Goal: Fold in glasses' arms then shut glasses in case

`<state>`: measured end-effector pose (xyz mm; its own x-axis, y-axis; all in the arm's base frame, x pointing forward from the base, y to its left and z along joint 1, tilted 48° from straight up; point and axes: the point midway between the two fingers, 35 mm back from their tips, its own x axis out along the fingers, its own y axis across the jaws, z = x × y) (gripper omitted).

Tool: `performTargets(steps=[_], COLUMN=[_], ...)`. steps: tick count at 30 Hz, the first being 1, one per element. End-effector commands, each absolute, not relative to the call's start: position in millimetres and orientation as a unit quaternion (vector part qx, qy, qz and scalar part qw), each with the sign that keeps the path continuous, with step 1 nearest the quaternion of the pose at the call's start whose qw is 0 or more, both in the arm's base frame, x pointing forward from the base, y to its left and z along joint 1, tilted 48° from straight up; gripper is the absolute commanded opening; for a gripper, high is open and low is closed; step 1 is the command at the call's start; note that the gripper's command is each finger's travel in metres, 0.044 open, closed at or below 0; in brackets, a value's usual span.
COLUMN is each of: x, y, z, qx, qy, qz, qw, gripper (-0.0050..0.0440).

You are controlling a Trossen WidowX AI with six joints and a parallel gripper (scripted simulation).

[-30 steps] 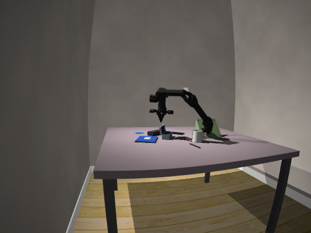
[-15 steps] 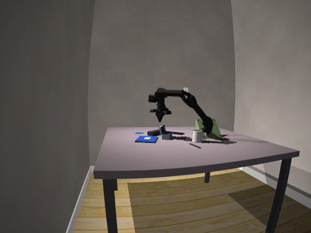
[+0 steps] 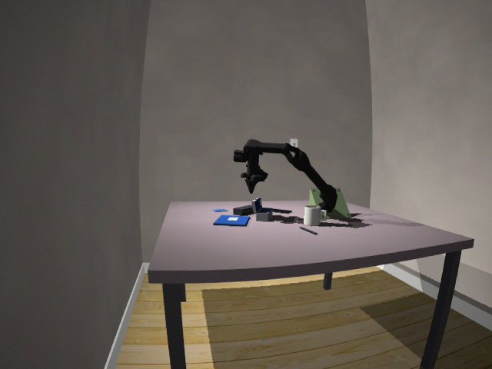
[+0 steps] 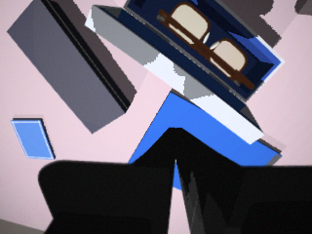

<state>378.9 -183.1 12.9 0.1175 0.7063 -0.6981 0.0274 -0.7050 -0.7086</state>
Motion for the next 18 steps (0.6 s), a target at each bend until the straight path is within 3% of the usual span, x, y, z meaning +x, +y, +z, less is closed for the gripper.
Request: performTargets(steps=[1,10,18], x=[380.0,382.9,383.7], y=[-185.3,-189.6,-190.7], z=[7.5,1.7,0.1], qx=[-0.675,-0.619,-0.600], qy=[-0.229,-0.127,-0.098], qz=[0.626,0.653,0.658], qw=[0.317,0.418,0.444], gripper=[0.0000,0.0000,0.0000])
